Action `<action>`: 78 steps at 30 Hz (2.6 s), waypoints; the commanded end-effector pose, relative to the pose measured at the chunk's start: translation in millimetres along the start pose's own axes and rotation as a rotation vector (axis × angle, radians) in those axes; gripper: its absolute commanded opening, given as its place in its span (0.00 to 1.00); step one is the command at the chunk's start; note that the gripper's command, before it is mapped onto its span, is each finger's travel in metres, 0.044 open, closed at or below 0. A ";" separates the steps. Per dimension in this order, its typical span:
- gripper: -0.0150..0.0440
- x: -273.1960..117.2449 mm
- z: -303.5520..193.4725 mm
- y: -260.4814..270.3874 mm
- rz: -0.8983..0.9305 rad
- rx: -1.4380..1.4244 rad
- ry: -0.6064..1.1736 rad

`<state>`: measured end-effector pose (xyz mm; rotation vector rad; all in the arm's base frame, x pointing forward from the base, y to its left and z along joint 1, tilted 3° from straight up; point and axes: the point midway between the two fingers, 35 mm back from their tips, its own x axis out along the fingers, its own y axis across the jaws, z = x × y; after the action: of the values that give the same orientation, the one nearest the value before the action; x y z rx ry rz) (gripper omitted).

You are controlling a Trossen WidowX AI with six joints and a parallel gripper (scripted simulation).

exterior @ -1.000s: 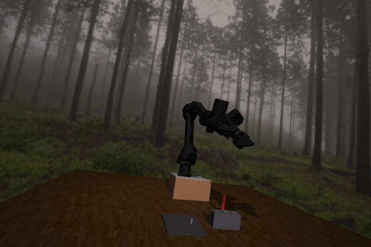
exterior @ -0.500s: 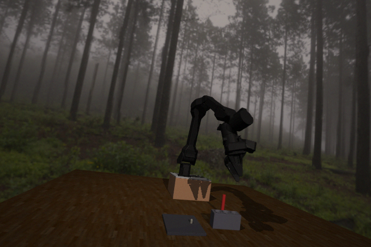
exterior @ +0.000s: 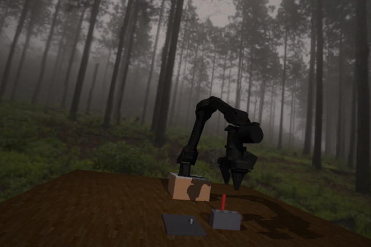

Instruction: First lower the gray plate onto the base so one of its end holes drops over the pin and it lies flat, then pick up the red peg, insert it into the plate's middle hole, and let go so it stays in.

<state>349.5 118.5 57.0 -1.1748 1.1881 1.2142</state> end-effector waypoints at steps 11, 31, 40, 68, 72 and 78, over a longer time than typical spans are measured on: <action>1.00 67.1 -7.6 5.8 0.027 -0.006 0.014; 1.00 92.7 -7.7 5.6 0.027 -0.006 0.014; 1.00 107.3 -7.9 6.2 0.027 -0.006 0.014; 0.44 127.9 -8.5 8.0 0.027 -0.006 0.014; 0.40 127.9 -8.5 8.0 0.027 -0.006 0.014; 0.25 117.4 -7.2 6.3 0.027 -0.006 0.014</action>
<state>340.1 114.8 -68.2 -1.1730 1.2206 1.2405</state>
